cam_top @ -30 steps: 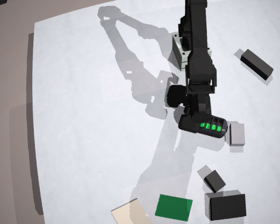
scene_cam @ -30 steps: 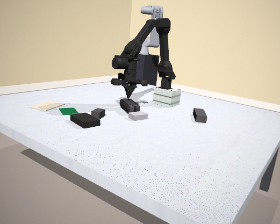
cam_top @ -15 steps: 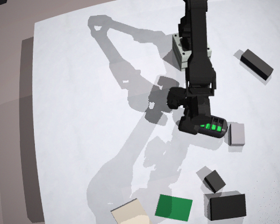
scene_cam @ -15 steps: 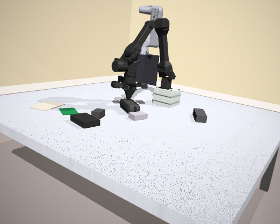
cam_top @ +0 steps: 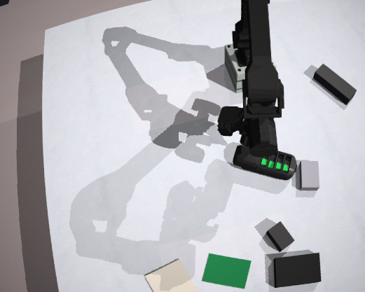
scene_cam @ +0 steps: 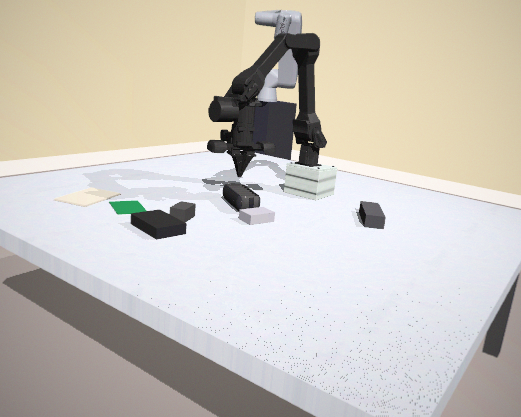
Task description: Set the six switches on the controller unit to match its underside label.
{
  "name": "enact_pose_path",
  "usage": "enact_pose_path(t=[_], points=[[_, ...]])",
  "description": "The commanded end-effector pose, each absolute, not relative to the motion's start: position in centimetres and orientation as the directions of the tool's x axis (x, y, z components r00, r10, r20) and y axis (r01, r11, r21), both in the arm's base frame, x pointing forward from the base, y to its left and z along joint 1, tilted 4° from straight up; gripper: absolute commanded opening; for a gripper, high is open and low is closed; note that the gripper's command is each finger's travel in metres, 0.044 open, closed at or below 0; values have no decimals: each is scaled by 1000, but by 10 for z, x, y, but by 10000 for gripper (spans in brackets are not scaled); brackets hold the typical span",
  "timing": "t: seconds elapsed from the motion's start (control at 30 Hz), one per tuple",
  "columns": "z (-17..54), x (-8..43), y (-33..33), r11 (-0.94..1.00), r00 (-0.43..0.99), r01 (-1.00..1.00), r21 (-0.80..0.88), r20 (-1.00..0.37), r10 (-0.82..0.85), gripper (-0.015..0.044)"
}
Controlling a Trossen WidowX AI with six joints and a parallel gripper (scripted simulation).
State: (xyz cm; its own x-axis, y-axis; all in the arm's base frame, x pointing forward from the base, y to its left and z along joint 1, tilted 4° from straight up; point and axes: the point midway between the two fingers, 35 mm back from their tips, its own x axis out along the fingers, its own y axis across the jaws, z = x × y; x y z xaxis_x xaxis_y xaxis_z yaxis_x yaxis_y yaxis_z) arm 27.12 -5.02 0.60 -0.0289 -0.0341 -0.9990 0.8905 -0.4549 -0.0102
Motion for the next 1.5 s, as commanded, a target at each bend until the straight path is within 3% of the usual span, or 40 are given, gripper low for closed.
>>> enact_pose_path(t=[0.0,1.47], points=[[18,271,-50,-455,-27,890,-8,-999,-35,0],[-28,279,-33,-455,-27,890,-9,-999,-34,0]])
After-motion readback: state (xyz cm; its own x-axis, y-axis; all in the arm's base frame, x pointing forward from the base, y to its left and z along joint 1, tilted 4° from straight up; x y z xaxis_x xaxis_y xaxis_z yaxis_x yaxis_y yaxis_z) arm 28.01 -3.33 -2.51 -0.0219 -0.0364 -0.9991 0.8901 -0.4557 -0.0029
